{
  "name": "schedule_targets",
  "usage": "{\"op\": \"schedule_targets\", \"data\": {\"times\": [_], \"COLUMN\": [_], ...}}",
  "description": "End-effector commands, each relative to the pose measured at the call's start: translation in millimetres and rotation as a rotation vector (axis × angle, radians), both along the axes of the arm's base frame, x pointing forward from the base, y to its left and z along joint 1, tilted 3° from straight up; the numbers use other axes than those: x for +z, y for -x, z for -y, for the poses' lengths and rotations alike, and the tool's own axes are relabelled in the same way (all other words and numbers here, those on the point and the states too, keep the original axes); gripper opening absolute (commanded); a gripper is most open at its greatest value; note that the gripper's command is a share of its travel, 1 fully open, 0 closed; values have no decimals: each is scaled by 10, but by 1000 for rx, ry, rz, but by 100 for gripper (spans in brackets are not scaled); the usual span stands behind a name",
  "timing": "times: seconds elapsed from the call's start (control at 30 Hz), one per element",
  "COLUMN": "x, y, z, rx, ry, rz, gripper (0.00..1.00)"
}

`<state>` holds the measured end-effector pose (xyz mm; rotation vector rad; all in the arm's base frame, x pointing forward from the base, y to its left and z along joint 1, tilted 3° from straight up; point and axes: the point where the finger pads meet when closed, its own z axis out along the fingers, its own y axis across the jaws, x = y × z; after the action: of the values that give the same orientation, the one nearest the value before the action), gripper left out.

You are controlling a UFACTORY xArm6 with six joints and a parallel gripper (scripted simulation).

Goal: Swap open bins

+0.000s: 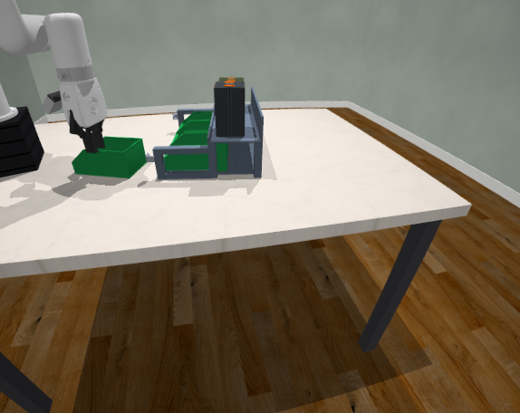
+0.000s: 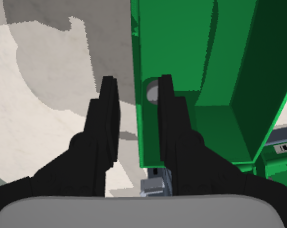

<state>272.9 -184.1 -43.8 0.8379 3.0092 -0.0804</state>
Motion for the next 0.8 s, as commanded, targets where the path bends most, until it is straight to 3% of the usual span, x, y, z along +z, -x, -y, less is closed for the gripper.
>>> {"op": "schedule_targets", "data": {"times": [0.0,0.77], "x": [-60,-296], "y": [-11,-12], "z": [12,25], "rx": [0,0], "ry": [3,3], "rz": [2,2], "gripper": [26,26]}}
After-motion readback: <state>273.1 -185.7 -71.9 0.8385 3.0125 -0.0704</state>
